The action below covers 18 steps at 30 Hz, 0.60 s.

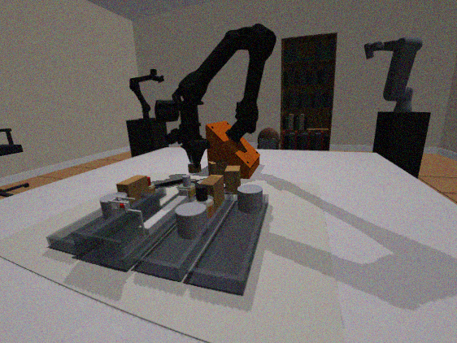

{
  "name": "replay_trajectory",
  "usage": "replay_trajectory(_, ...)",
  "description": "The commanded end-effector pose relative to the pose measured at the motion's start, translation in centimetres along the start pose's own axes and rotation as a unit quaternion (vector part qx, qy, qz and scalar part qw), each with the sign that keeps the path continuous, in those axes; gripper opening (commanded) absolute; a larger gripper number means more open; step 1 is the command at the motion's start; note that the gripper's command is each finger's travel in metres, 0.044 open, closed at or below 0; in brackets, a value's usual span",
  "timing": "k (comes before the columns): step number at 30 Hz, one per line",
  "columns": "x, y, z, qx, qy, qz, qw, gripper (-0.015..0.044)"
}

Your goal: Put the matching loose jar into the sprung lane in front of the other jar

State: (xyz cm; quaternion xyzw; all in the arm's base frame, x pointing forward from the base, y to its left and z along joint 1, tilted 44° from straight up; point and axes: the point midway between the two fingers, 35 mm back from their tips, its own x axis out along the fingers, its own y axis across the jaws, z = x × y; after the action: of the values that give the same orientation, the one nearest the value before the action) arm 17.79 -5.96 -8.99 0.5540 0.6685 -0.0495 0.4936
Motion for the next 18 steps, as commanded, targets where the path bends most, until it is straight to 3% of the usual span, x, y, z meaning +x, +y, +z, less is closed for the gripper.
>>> replay_trajectory(1, -3.1, 0.3, 0.7, -0.006, -0.011, -0.001, 1.000, 0.0000)
replay_trajectory(8, -7.6, 0.4, 0.3, -0.006, -0.010, 0.000, 1.000, 0.0000)
replay_trajectory(18, -7.2, 1.9, 1.0, -0.066, -0.013, -0.003, 0.998, 0.0000)
